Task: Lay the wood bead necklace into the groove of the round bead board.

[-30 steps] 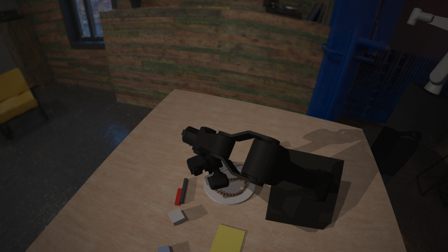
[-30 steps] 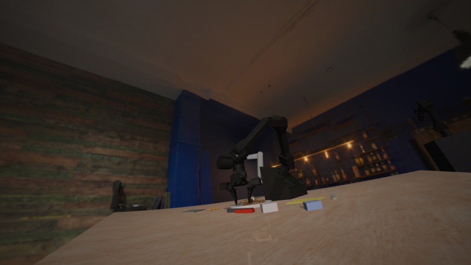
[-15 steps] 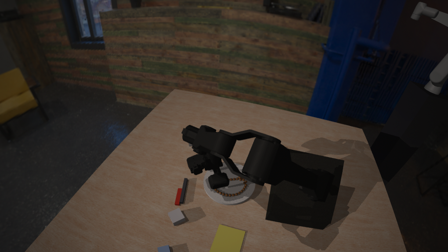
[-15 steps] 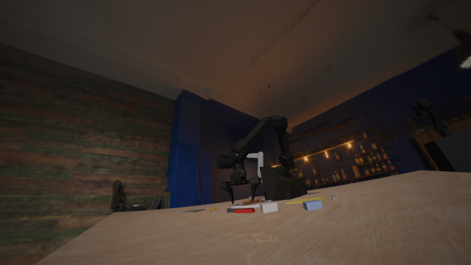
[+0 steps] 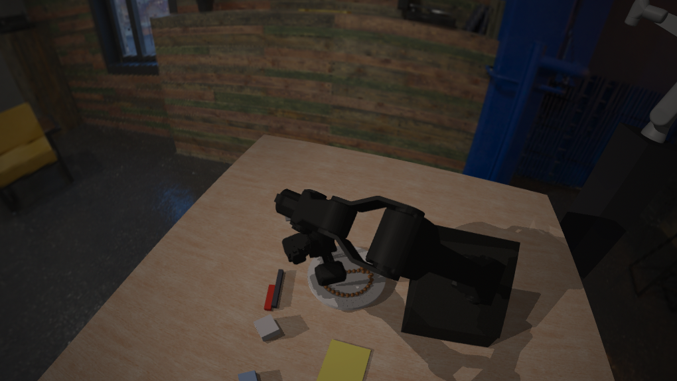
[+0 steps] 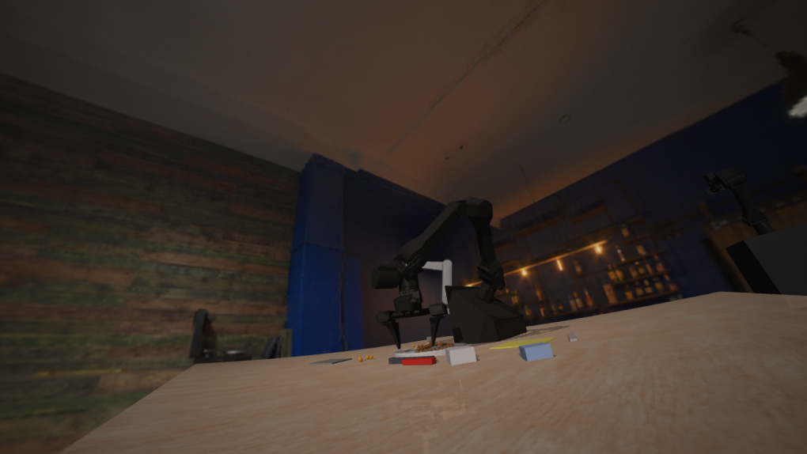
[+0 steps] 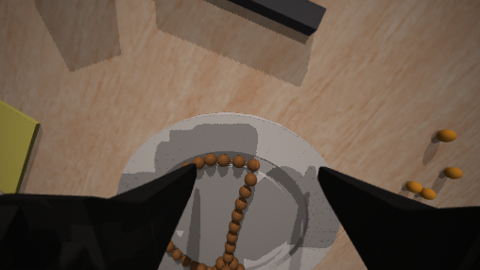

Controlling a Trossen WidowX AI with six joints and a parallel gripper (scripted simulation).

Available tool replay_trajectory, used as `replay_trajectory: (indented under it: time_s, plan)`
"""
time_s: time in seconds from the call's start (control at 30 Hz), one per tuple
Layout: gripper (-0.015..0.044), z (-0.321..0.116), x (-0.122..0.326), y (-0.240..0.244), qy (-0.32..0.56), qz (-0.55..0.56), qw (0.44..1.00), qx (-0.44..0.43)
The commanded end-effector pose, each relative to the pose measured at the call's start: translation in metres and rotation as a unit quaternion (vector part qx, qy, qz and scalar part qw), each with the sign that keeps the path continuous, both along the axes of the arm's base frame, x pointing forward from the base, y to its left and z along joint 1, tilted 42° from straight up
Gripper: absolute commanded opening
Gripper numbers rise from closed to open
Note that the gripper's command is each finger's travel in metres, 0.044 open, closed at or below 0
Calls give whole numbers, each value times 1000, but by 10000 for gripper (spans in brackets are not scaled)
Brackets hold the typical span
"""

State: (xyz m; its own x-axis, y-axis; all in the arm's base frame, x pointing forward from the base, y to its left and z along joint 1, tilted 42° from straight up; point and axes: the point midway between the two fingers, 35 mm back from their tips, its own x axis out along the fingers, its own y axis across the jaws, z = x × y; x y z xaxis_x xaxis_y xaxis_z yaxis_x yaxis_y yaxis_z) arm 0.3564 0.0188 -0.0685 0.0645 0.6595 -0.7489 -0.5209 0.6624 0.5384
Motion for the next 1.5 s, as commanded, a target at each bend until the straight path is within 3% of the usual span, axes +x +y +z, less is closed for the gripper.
replay_trajectory:
  time_s: [0.0, 1.23, 1.47]
  plan:
    - [440, 0, 0, 0, -2, 2, 1000, 1]
    - [440, 0, 0, 0, -2, 2, 1000, 1]
    - [256, 21, -13, -22, 88, -99, 991, 9]
